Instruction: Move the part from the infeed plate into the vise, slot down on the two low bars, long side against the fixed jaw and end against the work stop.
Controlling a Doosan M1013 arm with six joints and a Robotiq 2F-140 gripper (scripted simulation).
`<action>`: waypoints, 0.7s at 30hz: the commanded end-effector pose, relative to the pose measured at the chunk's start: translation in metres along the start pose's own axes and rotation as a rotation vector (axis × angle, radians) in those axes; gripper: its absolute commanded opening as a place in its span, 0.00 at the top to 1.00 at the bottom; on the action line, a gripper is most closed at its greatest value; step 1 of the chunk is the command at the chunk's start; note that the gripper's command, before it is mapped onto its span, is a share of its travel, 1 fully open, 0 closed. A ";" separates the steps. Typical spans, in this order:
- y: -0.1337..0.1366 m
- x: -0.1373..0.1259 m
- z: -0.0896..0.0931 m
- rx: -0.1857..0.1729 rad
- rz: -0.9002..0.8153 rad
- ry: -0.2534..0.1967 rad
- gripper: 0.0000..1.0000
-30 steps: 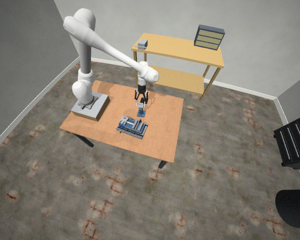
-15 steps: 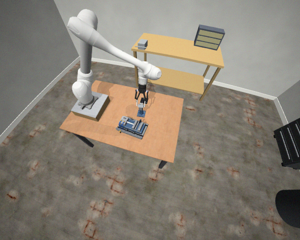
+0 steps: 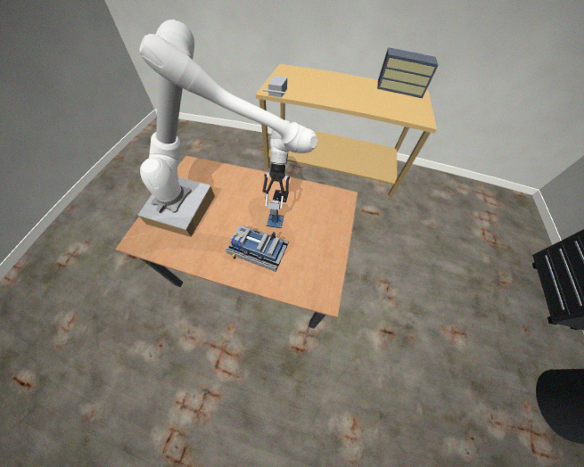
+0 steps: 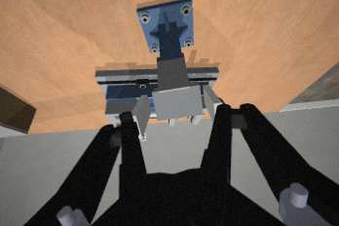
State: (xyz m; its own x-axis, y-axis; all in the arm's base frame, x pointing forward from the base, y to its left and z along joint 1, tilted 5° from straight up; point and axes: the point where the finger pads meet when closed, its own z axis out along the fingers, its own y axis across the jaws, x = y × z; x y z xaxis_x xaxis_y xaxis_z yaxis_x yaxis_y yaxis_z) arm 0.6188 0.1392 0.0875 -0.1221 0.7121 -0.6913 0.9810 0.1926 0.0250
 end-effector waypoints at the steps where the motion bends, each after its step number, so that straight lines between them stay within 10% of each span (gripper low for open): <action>1: 0.002 0.000 -0.003 -0.002 0.007 -0.020 0.49; 21: 0.002 0.001 -0.002 -0.002 0.008 -0.081 0.49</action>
State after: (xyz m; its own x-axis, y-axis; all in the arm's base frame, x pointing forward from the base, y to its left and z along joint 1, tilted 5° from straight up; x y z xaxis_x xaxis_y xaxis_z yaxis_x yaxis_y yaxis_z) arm 0.6185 0.1403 0.0861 -0.1112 0.6616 -0.7416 0.9811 0.1920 0.0242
